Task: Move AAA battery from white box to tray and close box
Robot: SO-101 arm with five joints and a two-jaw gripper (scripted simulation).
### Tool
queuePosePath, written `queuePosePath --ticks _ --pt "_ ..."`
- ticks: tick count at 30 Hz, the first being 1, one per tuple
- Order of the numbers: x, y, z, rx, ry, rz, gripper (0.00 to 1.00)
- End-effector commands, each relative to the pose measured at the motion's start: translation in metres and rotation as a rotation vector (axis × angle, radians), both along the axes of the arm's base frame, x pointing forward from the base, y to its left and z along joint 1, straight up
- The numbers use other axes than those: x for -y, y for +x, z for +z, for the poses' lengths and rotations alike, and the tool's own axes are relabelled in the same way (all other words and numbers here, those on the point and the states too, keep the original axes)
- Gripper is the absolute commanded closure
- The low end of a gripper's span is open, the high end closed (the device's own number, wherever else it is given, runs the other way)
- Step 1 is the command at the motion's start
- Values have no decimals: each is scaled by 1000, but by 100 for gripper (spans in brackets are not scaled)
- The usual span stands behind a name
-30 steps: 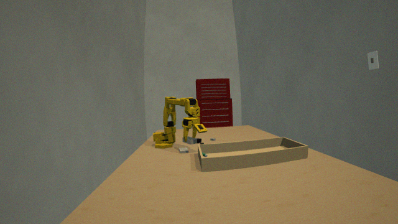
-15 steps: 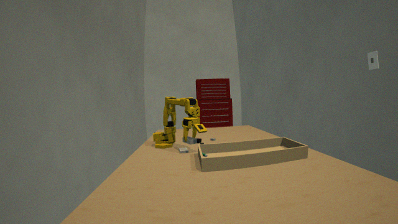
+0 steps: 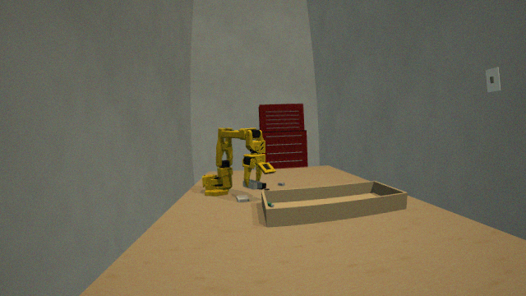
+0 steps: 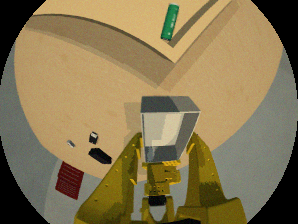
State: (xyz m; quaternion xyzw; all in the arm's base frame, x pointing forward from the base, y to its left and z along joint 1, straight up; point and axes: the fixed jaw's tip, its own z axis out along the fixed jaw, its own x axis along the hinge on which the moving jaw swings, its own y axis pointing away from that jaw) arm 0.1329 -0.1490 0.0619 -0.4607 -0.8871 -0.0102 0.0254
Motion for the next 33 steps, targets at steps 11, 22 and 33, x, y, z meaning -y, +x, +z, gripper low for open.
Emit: queuePosePath --ticks 11,22,33 --pt "-45 26 11 36 -42 -2 81" --pt "-70 32 11 36 -42 -2 81" --pt "-70 32 11 36 -42 -2 81"
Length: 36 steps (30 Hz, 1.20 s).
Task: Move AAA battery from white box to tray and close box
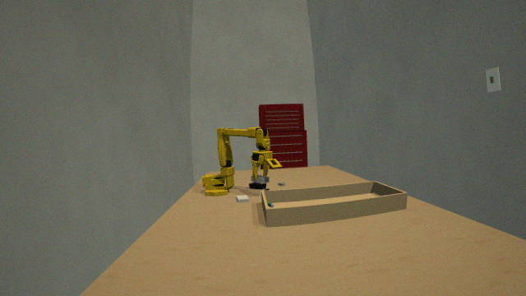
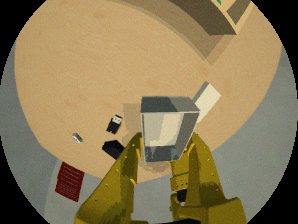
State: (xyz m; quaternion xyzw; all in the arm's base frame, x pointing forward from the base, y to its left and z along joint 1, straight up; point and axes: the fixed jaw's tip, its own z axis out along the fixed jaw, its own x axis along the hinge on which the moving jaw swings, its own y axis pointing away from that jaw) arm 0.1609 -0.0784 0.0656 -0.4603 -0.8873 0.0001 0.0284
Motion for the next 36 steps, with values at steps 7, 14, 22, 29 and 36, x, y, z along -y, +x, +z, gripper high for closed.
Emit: queuePosePath --ticks 7,14,22,29,36 --pt "1 4 7 51 -26 -3 81" --pt "0 5 7 51 -26 -3 81" --pt "-3 8 7 51 -26 -3 81" --pt "-3 8 7 51 -26 -3 81" --pt "-3 8 7 51 -26 -3 81"
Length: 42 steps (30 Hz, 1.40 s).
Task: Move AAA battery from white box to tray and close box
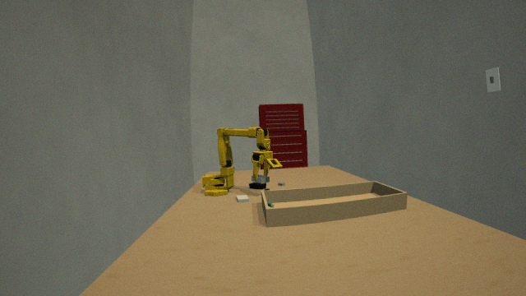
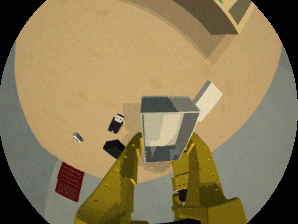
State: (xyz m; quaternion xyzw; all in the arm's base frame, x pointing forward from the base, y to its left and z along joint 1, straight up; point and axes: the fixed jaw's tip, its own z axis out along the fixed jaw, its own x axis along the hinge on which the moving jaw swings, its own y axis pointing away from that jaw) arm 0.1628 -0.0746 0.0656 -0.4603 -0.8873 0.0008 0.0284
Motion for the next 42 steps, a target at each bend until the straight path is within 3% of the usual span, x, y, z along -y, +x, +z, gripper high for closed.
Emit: queuePosePath --ticks 1,29,42 --pt "1 6 7 51 -25 -3 81" --pt "2 7 7 51 -25 -3 81" --pt "2 8 1 51 -25 -3 81"
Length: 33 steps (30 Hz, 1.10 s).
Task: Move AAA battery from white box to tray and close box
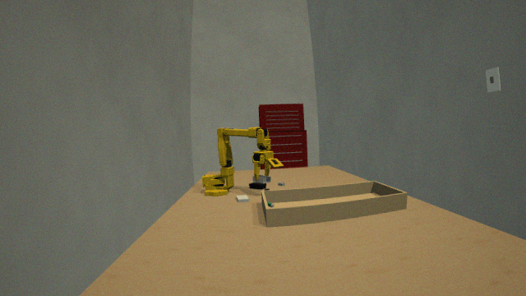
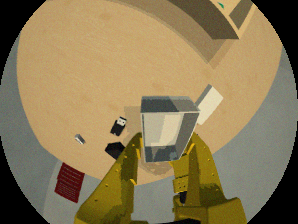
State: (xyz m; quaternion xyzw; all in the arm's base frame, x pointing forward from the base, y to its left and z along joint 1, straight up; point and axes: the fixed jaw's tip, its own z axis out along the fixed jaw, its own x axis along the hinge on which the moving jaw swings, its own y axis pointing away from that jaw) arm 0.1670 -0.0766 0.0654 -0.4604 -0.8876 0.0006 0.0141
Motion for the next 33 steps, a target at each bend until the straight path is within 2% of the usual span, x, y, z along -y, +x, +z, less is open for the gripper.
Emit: queuePosePath --ticks 1,26,33 --pt "0 4 0 26 -12 -3 81" --pt "0 4 -35 26 -12 -3 81" --pt "0 4 -40 26 -12 -3 81"
